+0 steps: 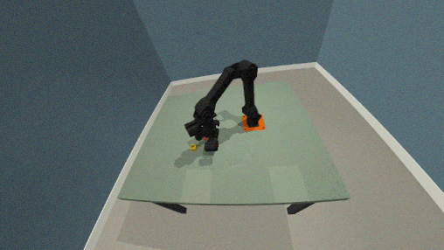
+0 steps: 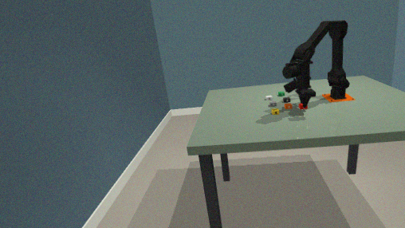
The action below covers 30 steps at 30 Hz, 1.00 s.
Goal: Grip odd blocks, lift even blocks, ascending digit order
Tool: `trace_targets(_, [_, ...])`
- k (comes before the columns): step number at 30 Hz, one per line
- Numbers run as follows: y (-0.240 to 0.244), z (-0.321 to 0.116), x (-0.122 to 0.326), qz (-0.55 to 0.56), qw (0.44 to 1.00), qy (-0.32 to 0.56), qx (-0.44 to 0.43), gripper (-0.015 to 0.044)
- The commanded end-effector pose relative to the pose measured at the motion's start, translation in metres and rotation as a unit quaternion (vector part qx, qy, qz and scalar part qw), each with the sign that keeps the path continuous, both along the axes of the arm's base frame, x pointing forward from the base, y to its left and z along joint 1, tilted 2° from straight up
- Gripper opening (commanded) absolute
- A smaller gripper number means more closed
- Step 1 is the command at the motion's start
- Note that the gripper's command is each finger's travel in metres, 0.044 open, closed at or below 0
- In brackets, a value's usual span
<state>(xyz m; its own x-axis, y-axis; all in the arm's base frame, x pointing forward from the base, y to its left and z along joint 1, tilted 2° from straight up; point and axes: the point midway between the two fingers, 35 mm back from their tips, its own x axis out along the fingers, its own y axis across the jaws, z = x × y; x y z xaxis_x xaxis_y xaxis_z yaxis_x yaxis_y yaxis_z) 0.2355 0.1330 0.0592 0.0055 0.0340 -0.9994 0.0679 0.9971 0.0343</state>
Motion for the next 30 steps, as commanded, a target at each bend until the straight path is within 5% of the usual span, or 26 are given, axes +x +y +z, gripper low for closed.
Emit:
trace_targets(1, [0.000,-0.001,0.000,-0.001,1.000,-0.001,0.001,0.0120])
trace_targets(20, [0.000,-0.014,0.000,-0.001,1.000,-0.001,0.001,0.0120])
trace_targets(30, [0.000,-0.014,0.000,-0.001,1.000,-0.001,0.001,0.0383])
